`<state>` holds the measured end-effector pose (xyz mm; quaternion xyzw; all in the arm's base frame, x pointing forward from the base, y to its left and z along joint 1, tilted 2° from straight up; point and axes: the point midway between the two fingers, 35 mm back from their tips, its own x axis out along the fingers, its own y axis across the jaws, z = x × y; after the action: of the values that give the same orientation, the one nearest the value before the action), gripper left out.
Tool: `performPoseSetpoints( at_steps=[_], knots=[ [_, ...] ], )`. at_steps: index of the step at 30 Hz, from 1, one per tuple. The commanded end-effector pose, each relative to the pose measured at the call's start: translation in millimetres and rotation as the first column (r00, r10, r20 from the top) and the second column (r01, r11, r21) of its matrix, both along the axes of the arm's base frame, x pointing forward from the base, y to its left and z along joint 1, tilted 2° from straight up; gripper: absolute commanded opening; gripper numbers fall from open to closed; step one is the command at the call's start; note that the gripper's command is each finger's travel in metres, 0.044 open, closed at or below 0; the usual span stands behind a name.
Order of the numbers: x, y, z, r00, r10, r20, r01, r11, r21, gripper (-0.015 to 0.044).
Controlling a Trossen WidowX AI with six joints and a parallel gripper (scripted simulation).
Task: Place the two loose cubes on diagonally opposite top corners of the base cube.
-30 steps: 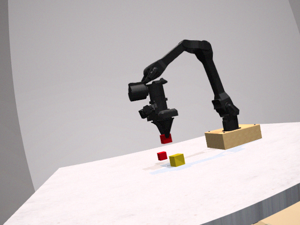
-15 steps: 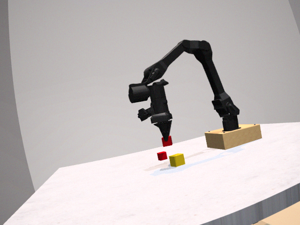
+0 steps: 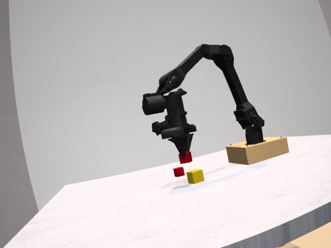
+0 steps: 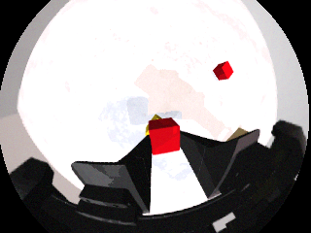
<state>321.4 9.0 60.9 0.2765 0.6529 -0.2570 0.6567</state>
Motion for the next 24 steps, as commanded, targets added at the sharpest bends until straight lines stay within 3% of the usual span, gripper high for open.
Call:
performPoseSetpoints(
  at_steps=[1, 24],
  knots=[
    [0.4, 0.9, -2.7, 1.0, -0.011, -0.006, 0.012, 1.0, 0.003, 0.0105],
    [1.0, 0.7, -28.5, 1.0, -0.021, -0.007, 0.021, 1.0, 0.003, 0.0105]
  ],
)
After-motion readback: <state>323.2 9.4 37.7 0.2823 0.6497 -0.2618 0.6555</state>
